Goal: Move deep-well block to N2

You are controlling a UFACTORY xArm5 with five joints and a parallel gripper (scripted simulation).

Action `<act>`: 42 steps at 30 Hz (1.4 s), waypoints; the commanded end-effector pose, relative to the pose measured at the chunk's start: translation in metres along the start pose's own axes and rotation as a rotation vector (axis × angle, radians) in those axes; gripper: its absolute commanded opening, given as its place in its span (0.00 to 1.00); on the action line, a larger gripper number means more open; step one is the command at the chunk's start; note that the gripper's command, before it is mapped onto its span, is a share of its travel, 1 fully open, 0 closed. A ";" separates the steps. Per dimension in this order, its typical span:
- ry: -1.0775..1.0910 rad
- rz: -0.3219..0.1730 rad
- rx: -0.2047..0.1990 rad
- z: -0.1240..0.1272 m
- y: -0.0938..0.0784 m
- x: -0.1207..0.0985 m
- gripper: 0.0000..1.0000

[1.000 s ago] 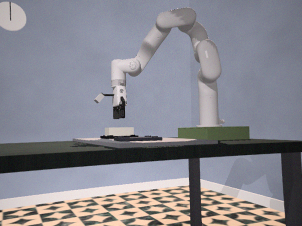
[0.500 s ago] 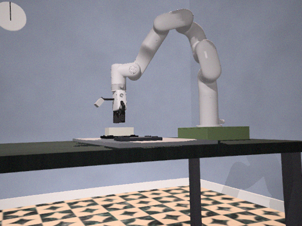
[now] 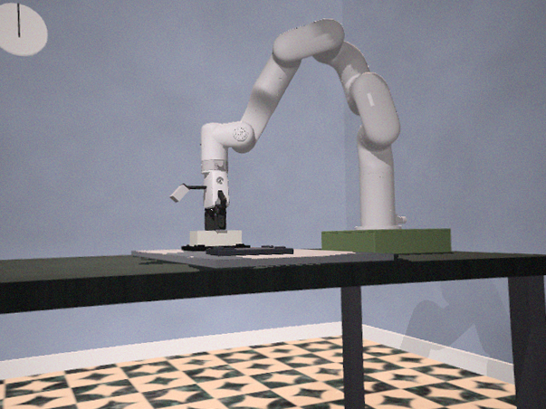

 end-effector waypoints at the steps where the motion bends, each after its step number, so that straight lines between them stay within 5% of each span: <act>1: 0.000 0.003 -0.001 0.000 -0.005 0.001 1.00; 42: 0.000 0.003 -0.001 0.000 -0.027 0.001 1.00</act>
Point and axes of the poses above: the point where the finger pads meet when closed, its own y axis back along the fingers, its own z axis across the jaws, x = y × z, the point moved 5 cm from there along y, back along the fingers, and after that the axes turned 10 degrees about -y, right-handed, at the moved point
